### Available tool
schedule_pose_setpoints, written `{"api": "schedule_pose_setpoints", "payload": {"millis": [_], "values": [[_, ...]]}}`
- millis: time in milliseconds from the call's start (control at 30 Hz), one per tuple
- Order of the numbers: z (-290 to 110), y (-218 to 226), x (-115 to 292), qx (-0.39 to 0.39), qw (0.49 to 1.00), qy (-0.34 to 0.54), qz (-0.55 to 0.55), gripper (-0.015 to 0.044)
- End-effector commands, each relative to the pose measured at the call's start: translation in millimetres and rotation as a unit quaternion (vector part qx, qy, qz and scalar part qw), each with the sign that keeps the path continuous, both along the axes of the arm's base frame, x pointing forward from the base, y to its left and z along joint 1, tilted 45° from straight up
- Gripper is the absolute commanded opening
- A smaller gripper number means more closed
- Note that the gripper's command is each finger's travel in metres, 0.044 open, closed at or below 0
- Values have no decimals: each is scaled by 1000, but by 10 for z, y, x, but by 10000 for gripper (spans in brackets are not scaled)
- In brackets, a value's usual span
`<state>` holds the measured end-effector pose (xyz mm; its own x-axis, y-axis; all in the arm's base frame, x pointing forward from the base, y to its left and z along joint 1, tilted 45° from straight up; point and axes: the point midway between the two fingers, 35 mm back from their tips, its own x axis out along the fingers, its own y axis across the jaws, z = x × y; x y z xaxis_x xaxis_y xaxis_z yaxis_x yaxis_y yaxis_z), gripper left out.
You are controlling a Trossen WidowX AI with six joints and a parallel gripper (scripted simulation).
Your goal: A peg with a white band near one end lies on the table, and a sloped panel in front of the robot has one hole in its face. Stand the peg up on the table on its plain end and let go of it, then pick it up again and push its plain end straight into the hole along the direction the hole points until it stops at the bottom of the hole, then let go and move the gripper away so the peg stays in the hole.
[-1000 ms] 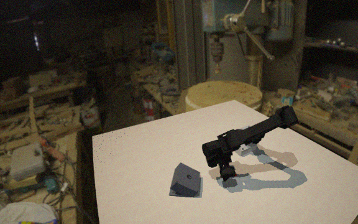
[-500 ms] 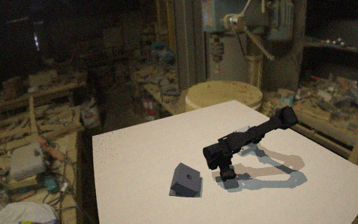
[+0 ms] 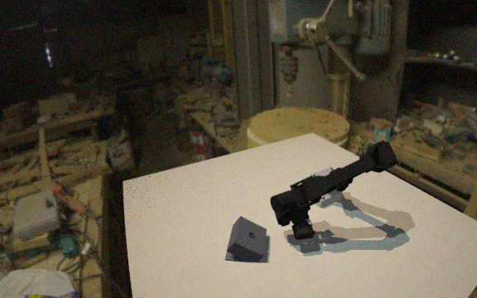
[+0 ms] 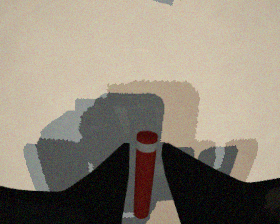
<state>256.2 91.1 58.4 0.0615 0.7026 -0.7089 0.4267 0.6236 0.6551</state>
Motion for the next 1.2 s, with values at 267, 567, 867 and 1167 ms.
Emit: {"api": "schedule_pose_setpoints", "payload": {"millis": [267,567,867,1167], "values": [[-6,4,-7,1,1000,3,-2,50],[11,-6,-11,-4,1000,-6,-8,50],[64,-37,-44,-24,998,-34,-37,50],[108,-60,-79,-40,996,-58,-62,50]]}}
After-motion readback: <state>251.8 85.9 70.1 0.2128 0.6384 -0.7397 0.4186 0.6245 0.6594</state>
